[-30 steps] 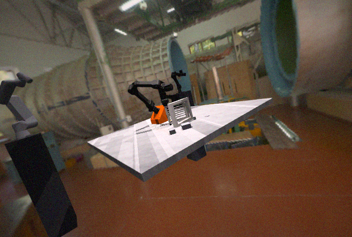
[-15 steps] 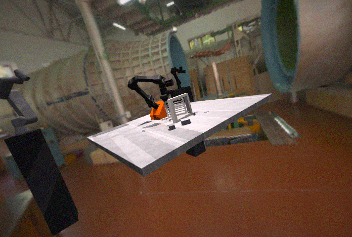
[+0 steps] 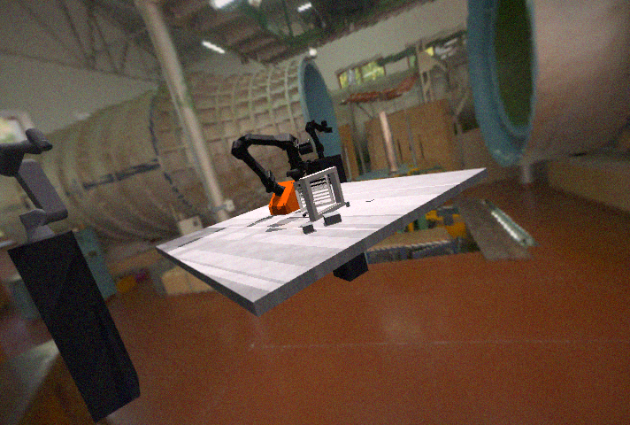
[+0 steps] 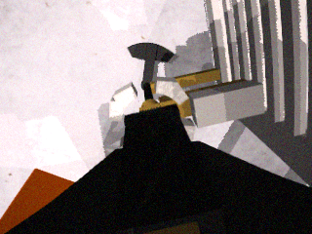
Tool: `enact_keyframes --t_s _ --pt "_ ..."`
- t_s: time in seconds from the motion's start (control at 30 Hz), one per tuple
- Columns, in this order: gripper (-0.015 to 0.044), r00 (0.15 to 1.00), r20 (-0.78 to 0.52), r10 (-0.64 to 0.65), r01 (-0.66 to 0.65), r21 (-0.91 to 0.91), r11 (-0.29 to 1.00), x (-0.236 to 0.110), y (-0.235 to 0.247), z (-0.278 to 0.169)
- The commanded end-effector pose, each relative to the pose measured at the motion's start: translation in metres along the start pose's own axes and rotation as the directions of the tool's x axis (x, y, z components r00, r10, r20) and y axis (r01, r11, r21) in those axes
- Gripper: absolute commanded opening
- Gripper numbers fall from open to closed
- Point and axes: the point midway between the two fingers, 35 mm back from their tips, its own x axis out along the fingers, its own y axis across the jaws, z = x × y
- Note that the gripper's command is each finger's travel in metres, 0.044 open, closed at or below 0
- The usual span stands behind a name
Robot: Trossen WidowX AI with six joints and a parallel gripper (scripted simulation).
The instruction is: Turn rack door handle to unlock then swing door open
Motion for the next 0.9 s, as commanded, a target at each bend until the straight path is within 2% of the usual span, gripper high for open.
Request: enact_keyframes --t_s 0.0,0.87 --pt "0.0016 1.0 0.004 -0.002 0.002 0.087 0.996 0.0 0.008 0.003" --pt "0.0016 1.0 0.006 0.0 -0.003 0.444 0.896 0.0 0.063 0.028"
